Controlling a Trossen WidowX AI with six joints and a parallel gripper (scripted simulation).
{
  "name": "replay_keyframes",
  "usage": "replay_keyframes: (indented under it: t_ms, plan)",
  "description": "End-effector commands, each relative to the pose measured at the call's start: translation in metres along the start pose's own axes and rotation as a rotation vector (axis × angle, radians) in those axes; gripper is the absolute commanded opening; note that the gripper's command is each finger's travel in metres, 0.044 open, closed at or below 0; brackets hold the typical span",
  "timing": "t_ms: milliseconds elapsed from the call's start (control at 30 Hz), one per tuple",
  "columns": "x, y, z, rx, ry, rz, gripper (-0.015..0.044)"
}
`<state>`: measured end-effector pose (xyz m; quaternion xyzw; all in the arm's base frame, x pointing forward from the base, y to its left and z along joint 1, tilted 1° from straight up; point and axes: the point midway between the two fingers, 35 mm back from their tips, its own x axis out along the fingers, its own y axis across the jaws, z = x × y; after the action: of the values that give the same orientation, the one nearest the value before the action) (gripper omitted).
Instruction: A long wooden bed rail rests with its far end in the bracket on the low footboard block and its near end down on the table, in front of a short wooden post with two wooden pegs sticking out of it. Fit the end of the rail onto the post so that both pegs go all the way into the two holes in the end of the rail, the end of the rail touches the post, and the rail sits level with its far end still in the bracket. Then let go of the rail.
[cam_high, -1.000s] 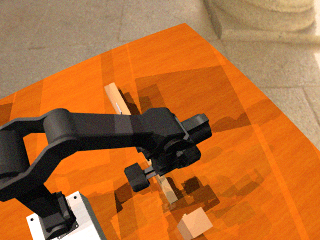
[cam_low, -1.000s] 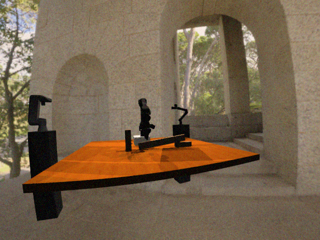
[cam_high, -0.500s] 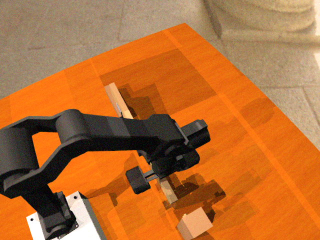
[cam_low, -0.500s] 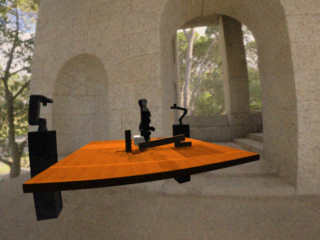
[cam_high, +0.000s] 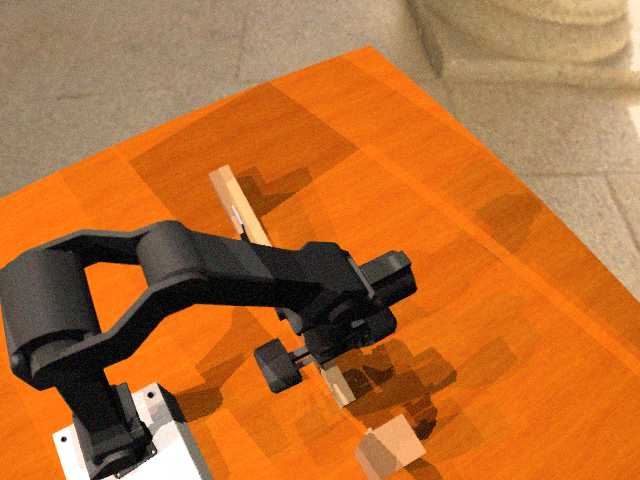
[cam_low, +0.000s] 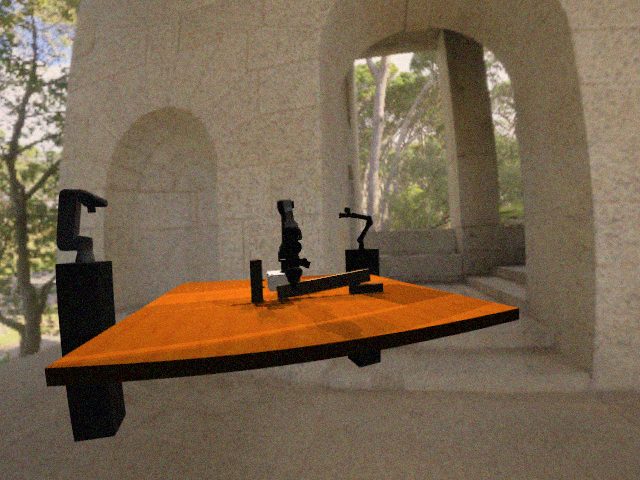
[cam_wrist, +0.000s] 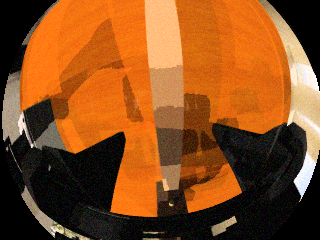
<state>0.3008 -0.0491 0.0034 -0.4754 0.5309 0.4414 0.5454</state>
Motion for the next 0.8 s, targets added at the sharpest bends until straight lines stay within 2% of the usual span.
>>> replay_keyframes:
  t_ms: [0, 400, 767]
  plan:
    - [0.008, 0.001, 0.000, -0.007, 0.002, 0.001, 0.0440]
    - [0.024, 0.003, 0.000, -0.010, 0.001, 0.001, 0.0440]
    - [0.024, 0.003, 0.000, -0.010, 0.001, 0.001, 0.0151]
